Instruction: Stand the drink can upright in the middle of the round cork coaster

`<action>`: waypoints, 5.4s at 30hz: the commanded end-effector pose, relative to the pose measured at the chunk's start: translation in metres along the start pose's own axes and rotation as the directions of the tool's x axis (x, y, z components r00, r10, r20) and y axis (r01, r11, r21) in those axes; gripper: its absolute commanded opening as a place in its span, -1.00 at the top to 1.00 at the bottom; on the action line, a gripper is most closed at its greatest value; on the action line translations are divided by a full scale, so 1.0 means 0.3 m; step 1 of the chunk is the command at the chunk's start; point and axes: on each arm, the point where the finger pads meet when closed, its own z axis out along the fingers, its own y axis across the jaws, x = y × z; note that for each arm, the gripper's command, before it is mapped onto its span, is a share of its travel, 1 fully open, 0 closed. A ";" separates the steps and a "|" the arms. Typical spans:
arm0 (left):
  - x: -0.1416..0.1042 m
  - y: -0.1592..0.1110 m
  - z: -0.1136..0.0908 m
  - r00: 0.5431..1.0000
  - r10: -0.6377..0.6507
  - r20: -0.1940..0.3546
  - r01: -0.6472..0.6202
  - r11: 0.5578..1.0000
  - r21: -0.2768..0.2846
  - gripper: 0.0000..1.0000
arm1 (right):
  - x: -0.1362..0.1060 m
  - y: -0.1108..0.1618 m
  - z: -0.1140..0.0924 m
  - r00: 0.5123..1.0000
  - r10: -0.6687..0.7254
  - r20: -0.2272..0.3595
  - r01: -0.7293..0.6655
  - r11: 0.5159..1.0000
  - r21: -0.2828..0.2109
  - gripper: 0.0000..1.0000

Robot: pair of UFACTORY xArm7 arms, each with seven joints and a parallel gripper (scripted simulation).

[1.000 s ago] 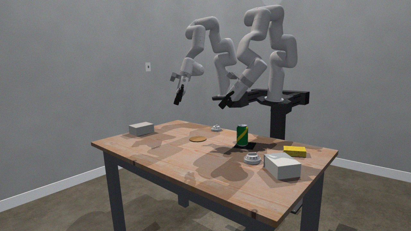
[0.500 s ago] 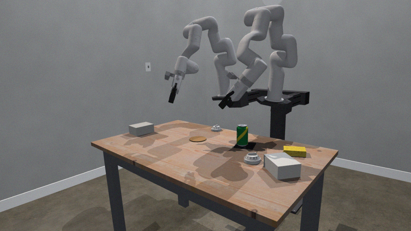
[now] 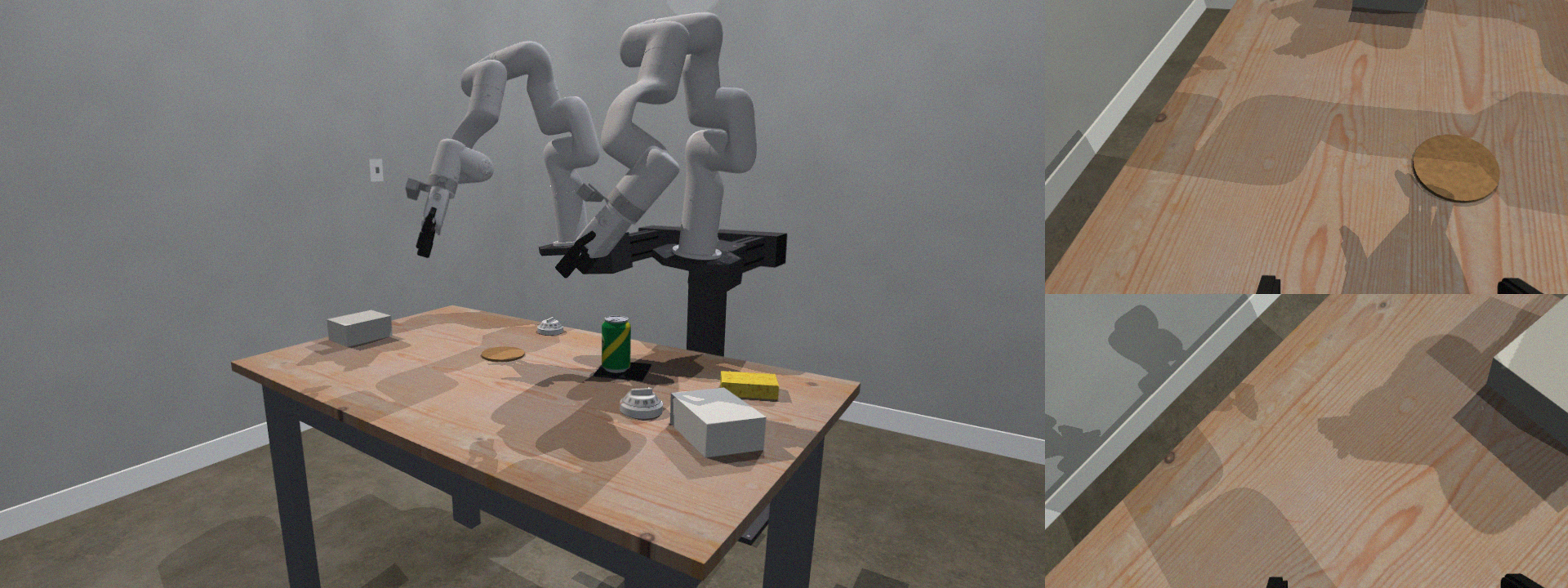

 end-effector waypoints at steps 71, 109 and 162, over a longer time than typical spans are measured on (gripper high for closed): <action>-0.273 0.465 0.092 0.757 0.216 0.617 -0.115 0.973 -0.200 -1.00 | 0.382 1.155 -0.655 0.913 0.408 0.012 -0.388 0.875 -0.289 -1.00; -0.442 0.499 0.300 0.760 0.213 0.614 -0.108 0.973 -0.203 -1.00 | 0.259 1.441 -0.946 0.846 0.532 0.001 -0.494 0.787 -0.370 -1.00; -0.442 0.499 0.300 0.760 0.213 0.614 -0.108 0.973 -0.203 -1.00 | -0.062 1.682 -1.372 0.705 0.709 -0.022 -0.634 0.616 -0.468 -1.00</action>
